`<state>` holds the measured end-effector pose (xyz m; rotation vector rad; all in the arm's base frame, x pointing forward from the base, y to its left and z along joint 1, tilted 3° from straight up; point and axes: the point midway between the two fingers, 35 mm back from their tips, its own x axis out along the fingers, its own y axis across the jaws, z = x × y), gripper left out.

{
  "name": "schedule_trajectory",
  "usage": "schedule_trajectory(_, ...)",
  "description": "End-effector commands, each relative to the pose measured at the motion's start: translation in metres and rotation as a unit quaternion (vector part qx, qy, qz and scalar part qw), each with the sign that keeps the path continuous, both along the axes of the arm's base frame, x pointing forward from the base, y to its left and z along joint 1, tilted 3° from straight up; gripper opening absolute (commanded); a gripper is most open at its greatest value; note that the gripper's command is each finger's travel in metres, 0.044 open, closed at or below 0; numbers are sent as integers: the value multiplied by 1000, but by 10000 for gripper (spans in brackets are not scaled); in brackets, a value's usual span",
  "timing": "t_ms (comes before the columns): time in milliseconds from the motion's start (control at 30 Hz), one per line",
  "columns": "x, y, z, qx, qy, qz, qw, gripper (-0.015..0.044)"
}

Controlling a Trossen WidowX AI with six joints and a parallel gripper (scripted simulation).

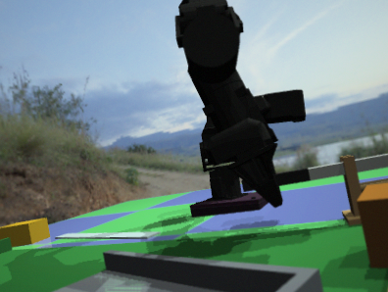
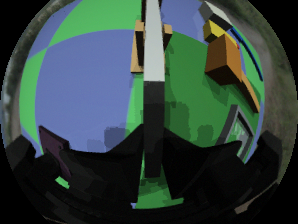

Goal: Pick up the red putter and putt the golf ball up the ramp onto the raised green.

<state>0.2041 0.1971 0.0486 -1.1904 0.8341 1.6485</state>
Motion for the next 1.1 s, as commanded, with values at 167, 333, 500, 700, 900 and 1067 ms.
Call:
schedule_trajectory(167,2,1,13,0,-1,0,1000,0)
schedule_trajectory(333,5,1,38,0,-1,0,1000,0)
schedule_trajectory(500,6,0,65,0,-1,0,1000,0)
schedule_trajectory(700,4,-4,97,0,0,0,1000,0)
schedule_trajectory(900,4,-6,92,-6,0,-4,1000,0)
schedule_trajectory(1067,18,-24,92,-18,7,-74,997,0)
